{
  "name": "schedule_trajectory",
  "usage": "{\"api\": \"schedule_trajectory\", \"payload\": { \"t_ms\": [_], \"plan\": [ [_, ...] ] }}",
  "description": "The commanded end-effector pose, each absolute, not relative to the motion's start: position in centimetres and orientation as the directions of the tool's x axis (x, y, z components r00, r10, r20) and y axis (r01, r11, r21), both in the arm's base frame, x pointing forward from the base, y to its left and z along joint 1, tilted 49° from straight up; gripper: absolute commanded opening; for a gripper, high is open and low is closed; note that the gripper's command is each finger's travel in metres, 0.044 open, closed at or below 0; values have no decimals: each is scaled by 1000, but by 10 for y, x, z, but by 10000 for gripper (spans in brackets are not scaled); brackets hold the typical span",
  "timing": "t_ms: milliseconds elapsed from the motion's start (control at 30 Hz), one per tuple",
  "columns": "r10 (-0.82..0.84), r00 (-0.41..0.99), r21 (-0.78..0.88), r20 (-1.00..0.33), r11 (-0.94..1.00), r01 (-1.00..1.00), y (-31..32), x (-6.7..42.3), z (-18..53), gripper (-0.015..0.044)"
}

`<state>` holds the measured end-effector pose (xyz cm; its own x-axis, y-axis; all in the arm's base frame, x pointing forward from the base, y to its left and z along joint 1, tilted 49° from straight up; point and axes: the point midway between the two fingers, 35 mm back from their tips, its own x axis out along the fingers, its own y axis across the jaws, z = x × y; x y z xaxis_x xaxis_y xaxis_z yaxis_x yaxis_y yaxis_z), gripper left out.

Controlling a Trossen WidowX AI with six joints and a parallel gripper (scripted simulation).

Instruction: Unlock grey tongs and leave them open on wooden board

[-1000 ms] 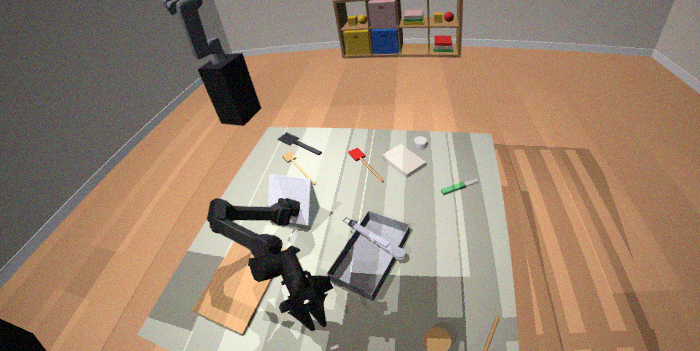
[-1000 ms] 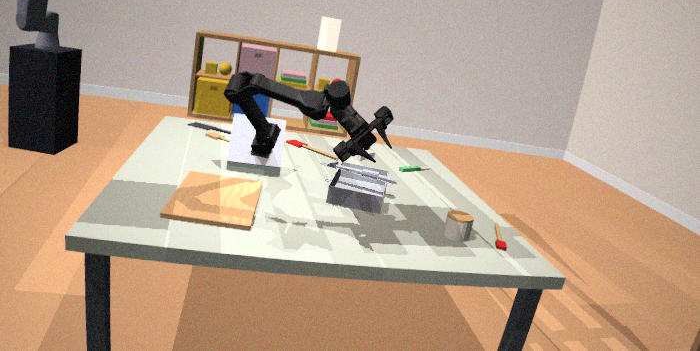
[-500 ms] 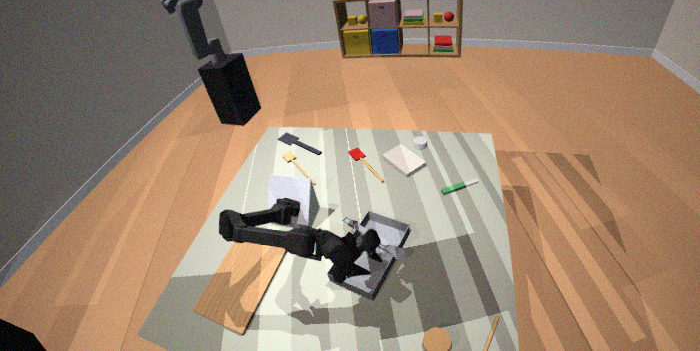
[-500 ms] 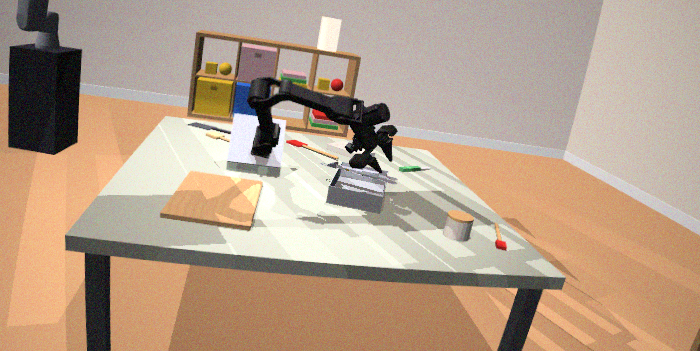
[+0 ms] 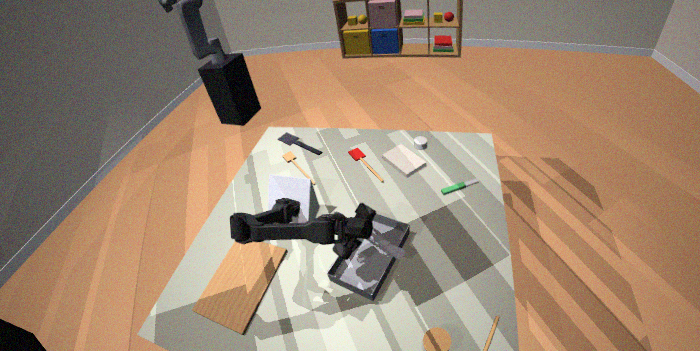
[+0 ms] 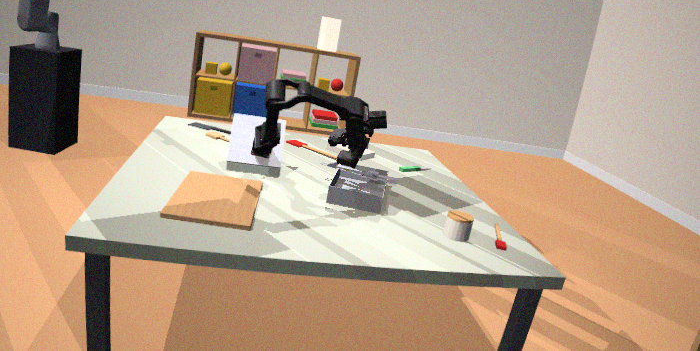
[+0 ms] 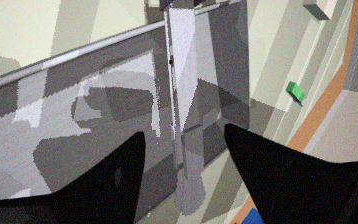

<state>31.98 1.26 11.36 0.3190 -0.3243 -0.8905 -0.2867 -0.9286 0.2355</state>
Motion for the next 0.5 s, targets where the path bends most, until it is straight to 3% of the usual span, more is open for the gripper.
{"api": "schedule_trajectory", "payload": {
  "t_ms": [0,467],
  "plan": [
    [-324,295,243,-899,-929,-280,14,317,109,260],
    [-323,294,242,-899,-929,-280,18,315,97,260]
  ]
}}
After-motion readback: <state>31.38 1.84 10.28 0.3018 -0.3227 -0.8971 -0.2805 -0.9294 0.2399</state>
